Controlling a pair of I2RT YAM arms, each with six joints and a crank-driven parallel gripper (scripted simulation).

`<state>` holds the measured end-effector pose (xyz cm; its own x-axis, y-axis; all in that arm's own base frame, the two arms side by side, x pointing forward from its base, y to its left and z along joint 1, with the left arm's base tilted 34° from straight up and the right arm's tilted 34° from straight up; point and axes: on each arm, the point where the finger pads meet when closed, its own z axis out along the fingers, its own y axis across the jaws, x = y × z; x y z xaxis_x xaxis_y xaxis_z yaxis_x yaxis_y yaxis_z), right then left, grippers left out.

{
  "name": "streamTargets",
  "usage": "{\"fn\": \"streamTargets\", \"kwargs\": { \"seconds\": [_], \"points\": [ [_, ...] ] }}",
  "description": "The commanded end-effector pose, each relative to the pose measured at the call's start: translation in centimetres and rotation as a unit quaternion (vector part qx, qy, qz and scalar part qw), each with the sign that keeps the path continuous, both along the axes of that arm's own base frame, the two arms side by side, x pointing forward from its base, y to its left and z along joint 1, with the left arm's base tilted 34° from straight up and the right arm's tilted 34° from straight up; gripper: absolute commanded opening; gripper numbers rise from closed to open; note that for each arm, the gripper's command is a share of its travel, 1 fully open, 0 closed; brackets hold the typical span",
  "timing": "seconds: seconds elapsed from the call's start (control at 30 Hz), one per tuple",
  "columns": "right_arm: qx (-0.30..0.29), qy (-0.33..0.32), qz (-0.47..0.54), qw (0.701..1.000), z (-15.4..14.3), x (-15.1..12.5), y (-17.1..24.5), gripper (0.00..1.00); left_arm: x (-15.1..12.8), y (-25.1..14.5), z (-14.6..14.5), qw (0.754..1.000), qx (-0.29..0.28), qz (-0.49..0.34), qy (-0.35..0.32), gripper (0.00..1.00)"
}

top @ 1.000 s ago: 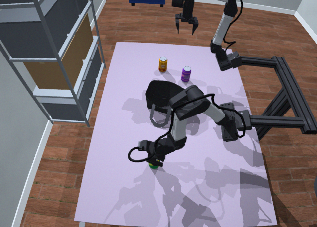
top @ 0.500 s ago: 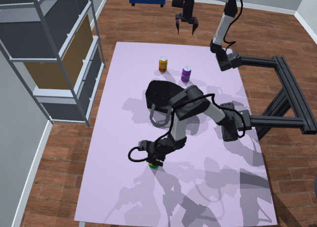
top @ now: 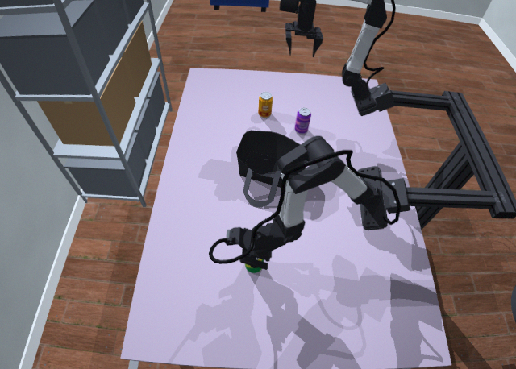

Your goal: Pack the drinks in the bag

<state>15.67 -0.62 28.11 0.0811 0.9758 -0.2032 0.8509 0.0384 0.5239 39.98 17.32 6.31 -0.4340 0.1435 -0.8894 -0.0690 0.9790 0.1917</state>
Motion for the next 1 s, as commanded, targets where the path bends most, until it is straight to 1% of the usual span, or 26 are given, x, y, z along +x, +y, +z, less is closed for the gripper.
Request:
{"fn": "streamTargets", "kwargs": {
  "seconds": [0.0, 0.03, 0.1, 0.17, 0.23, 0.5, 0.53, 0.63, 0.67, 0.77, 0.87, 0.9, 0.97],
  "points": [
    [-0.005, -0.017, 0.002, 1.000, 0.6, 0.0, 0.0, 1.00, 0.7, 0.5, 4.2, 0.999, 0.023, -0.001, -0.048, 0.74],
    [-0.005, -0.017, 0.002, 1.000, 0.6, 0.0, 0.0, 1.00, 0.7, 0.5, 4.2, 0.999, 0.023, -0.001, -0.048, 0.74],
    [-0.005, -0.017, 0.002, 1.000, 0.6, 0.0, 0.0, 1.00, -0.6, 0.0, 3.5, 0.999, 0.014, 0.000, -0.030, 0.74],
    [-0.005, -0.017, 0.002, 1.000, 0.6, 0.0, 0.0, 1.00, -0.2, 0.3, 5.4, 0.999, 0.025, -0.002, -0.046, 0.74],
    [-0.005, -0.017, 0.002, 1.000, 0.6, 0.0, 0.0, 1.00, -0.2, 0.3, 6.4, 0.998, 0.030, -0.003, -0.054, 0.74],
    [-0.005, -0.017, 0.002, 1.000, 0.6, 0.0, 0.0, 1.00, -1.7, -0.5, 7.1, 0.999, 0.024, -0.005, -0.044, 0.74],
    [-0.005, -0.017, 0.002, 1.000, 0.6, 0.0, 0.0, 1.00, -1.2, -0.4, 7.9, 0.998, 0.032, -0.005, -0.060, 0.74],
    [-0.005, -0.017, 0.002, 1.000, 0.6, 0.0, 0.0, 1.00, -1.3, -0.4, 7.8, 0.998, 0.033, -0.006, -0.062, 0.74],
    [-0.005, -0.017, 0.002, 1.000, 0.6, 0.0, 0.0, 1.00, -1.4, -0.6, 7.3, 0.998, 0.031, -0.006, -0.060, 0.74],
    [-0.005, -0.017, 0.002, 1.000, 0.6, 0.0, 0.0, 1.00, -0.8, -0.4, 8.7, 0.997, 0.038, -0.007, -0.074, 0.74],
    [-0.005, -0.017, 0.002, 1.000, 0.6, 0.0, 0.0, 1.00, -0.7, -0.4, 8.9, 0.996, 0.039, -0.008, -0.075, 0.74],
    [-0.005, -0.017, 0.002, 1.000, 0.6, 0.0, 0.0, 1.00, -1.6, -0.5, 8.2, 0.998, 0.029, -0.005, -0.052, 0.74],
    [-0.005, -0.017, 0.002, 1.000, 0.6, 0.0, 0.0, 1.00, -1.8, -0.6, 8.6, 0.998, 0.029, -0.005, -0.053, 0.74]
  ]
}}
